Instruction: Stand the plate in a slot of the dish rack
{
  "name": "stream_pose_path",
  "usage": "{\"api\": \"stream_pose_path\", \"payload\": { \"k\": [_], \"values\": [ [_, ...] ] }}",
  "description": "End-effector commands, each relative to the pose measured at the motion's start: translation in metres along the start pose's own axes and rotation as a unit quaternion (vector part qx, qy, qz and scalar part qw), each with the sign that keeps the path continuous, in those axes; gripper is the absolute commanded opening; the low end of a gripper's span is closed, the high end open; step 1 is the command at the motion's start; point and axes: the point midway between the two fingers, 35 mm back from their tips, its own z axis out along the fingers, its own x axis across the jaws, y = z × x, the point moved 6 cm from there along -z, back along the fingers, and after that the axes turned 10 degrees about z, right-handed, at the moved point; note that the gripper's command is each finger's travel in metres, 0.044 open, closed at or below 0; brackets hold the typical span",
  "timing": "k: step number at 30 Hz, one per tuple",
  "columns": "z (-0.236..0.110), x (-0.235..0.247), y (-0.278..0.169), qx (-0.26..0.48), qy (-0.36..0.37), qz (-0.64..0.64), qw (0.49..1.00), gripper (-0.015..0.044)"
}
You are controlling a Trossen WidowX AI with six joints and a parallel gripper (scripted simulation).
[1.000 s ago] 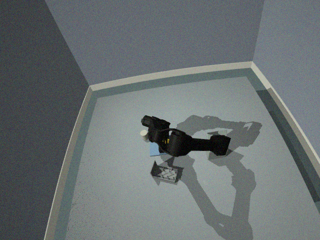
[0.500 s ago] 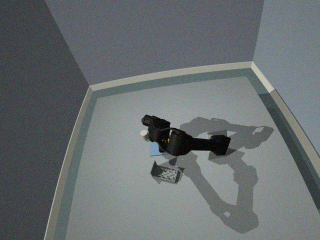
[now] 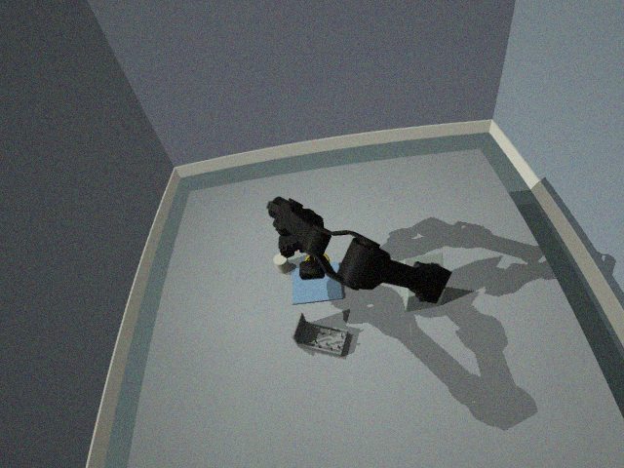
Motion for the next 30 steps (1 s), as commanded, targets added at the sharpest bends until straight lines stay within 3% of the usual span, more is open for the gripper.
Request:
{"api": "stream_pose_path", "payload": {
  "k": [1, 12, 18, 30],
  "values": [
    [-0.032, 0.0, 0.002, -0.007, -0.005, -0.008, 1.0, 0.0],
    [-0.083, -0.002, 0.0, -0.004, -0.002, -0.009, 1.0, 0.0],
    [-0.088, -0.001, 0.0, -0.003, -0.001, -0.006, 1.0, 0.0],
    [-0.097, 0.05, -0.018, -0.003, -0.002, 0.19, 0.982, 0.0]
  ]
}}
